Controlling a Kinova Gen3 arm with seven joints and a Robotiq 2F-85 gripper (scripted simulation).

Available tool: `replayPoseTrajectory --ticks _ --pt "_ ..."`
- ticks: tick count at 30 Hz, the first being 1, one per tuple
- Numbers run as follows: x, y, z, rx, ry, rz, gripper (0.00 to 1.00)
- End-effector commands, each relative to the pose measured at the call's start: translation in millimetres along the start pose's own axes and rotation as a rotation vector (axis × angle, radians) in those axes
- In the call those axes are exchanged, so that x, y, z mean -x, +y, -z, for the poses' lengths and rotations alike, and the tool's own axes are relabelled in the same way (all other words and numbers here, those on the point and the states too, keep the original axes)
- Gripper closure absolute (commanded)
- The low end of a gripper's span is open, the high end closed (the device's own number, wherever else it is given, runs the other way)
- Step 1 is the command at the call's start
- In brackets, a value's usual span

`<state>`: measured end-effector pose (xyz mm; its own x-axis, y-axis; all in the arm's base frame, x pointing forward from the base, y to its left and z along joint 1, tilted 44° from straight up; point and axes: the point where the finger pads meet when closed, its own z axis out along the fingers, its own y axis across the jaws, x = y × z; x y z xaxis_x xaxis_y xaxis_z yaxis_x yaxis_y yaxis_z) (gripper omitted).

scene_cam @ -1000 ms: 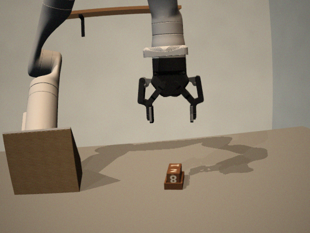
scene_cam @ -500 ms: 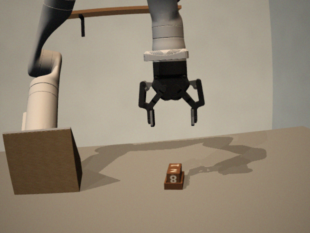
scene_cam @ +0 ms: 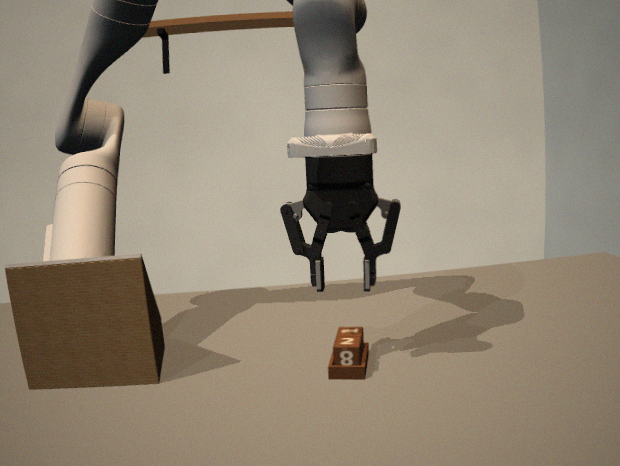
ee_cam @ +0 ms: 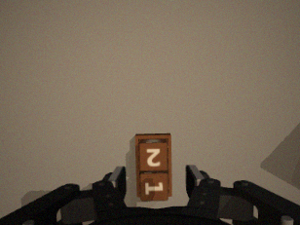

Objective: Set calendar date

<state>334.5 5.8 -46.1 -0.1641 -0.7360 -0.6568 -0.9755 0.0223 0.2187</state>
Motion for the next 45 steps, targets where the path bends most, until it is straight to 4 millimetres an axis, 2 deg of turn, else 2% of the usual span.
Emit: replayPoseTrajectory --ticks 1,35,45 --pt "-0.1 -0.3 0.2 -0.001 0.0 0.0 0.52" --pt "-0.1 -0.4 -1.1 -0.001 0.0 0.0 0.52" --pt "-0.2 -0.7 -9.1 -0.002 0.001 0.0 0.52"
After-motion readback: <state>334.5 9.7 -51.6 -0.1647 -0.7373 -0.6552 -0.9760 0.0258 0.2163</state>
